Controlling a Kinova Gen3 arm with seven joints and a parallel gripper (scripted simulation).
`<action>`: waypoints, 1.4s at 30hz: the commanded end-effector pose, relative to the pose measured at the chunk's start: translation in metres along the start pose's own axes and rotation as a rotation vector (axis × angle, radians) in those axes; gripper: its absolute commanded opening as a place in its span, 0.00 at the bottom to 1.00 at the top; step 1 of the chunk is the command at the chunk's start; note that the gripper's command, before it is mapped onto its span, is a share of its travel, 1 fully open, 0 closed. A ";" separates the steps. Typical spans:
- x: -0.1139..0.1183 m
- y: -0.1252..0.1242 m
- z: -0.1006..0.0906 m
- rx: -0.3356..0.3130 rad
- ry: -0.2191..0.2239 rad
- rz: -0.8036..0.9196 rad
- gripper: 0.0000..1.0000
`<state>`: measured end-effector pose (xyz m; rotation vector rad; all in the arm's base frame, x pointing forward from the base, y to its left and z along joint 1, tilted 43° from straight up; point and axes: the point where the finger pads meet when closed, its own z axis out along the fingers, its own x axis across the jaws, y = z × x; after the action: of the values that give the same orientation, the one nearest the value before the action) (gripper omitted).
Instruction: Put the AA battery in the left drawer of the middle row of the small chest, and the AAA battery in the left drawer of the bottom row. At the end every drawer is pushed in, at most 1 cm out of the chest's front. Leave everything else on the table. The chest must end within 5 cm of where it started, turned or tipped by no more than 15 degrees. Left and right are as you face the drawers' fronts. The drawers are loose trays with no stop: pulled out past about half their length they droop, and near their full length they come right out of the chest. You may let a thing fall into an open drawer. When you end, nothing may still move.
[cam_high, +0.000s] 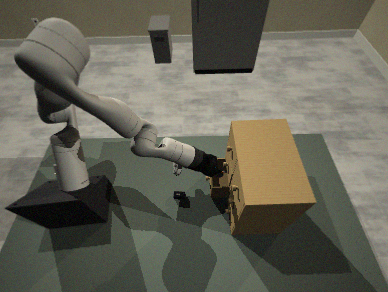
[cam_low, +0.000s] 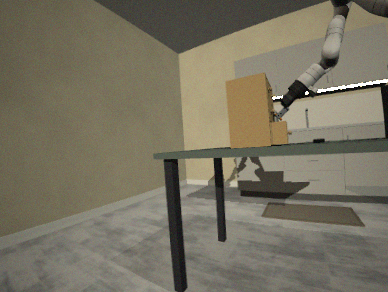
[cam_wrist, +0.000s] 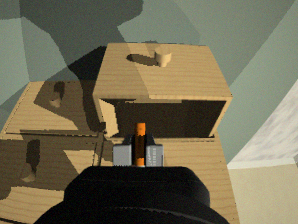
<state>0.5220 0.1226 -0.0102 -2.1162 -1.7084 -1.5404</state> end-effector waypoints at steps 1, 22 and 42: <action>0.000 0.001 0.000 -0.002 -0.001 -0.001 0.24; 0.000 0.001 0.000 -0.002 -0.001 -0.001 0.42; 0.000 0.001 0.000 -0.002 -0.001 -0.001 1.00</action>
<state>0.5220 0.1227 -0.0102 -2.1160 -1.7086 -1.5403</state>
